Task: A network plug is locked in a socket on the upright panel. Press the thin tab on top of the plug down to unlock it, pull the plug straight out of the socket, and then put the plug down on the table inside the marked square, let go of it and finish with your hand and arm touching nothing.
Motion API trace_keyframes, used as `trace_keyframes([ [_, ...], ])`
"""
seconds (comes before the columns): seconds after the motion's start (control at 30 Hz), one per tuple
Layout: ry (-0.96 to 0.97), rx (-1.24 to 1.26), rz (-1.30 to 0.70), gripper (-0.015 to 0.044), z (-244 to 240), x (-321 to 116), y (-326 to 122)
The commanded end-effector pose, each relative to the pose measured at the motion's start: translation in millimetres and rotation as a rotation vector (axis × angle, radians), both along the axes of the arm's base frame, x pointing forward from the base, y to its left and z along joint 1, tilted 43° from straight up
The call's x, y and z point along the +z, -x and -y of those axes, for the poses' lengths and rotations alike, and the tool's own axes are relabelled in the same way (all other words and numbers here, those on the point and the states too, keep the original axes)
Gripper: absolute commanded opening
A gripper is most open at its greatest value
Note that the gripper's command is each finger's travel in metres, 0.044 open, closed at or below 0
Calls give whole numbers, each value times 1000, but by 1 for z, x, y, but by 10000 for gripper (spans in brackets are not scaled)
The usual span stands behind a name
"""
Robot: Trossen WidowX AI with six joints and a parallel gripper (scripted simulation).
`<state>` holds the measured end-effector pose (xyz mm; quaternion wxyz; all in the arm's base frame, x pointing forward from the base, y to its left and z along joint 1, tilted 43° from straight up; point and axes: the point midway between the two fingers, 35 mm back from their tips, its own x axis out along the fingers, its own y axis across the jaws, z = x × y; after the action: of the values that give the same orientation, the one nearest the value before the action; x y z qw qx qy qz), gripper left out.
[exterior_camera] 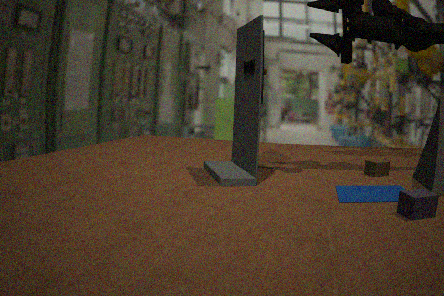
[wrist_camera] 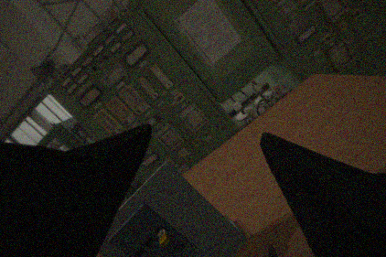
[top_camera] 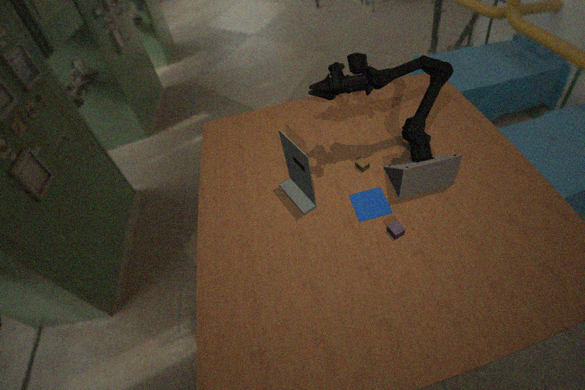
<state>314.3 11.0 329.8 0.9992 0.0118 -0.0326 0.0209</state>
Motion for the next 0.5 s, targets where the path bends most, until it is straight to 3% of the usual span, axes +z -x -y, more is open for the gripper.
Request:
trace_keyframes([
  [0.0,-2,3,-5,374,0,-1,0],
  [0.27,-137,125,-236,164,2,-64,-11],
  [0.47,-307,209,-425,156,4,-112,-7],
])
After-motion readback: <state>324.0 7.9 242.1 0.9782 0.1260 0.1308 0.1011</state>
